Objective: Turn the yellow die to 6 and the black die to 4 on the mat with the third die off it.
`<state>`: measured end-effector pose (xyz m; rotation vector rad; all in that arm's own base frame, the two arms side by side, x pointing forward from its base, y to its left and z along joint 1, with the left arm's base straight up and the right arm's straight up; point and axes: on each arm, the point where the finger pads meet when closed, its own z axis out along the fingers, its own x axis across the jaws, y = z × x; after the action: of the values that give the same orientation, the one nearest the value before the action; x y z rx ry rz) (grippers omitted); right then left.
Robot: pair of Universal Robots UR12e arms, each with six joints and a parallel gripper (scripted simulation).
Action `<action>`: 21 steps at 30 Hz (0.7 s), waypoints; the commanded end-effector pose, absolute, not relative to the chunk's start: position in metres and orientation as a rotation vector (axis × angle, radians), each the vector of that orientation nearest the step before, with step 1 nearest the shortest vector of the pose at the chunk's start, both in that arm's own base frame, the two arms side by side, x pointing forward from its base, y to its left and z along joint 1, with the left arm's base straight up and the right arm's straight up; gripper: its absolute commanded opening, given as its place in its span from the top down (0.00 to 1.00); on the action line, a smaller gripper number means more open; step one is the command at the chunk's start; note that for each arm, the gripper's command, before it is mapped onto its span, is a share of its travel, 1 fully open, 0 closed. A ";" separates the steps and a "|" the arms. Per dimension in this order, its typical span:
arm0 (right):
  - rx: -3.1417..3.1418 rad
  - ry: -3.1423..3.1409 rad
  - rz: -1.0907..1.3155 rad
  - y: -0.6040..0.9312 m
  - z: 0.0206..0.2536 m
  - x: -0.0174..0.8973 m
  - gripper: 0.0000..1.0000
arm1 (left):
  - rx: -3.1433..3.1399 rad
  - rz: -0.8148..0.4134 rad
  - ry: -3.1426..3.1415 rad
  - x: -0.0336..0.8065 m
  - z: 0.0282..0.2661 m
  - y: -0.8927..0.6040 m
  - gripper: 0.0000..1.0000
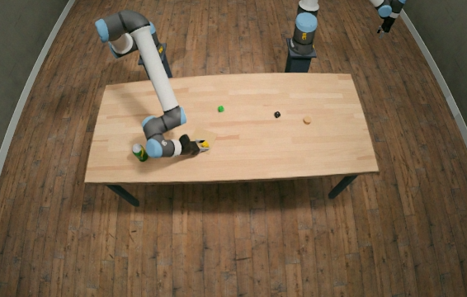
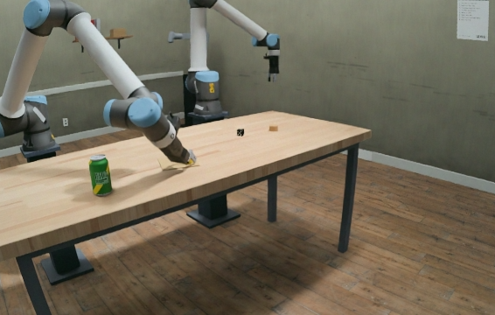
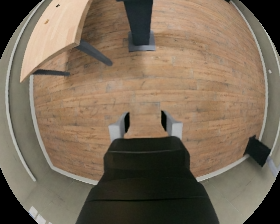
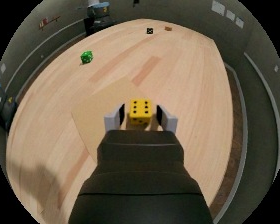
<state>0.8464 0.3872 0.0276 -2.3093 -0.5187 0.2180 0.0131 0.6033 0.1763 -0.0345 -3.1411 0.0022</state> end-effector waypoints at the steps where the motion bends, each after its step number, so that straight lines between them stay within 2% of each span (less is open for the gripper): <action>1: -2.309 -0.520 0.215 0.388 0.029 0.847 0.00 | -0.035 0.000 -3.141 0.013 0.177 0.604 0.00; 21: -2.309 -0.520 0.215 0.388 0.036 0.847 0.00 | -0.035 0.000 -3.141 0.013 0.177 0.604 0.00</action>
<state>0.8462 0.3872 0.0314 -2.3093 -0.5186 0.2184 0.0131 0.6033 0.1763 -0.0345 -3.1411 0.0022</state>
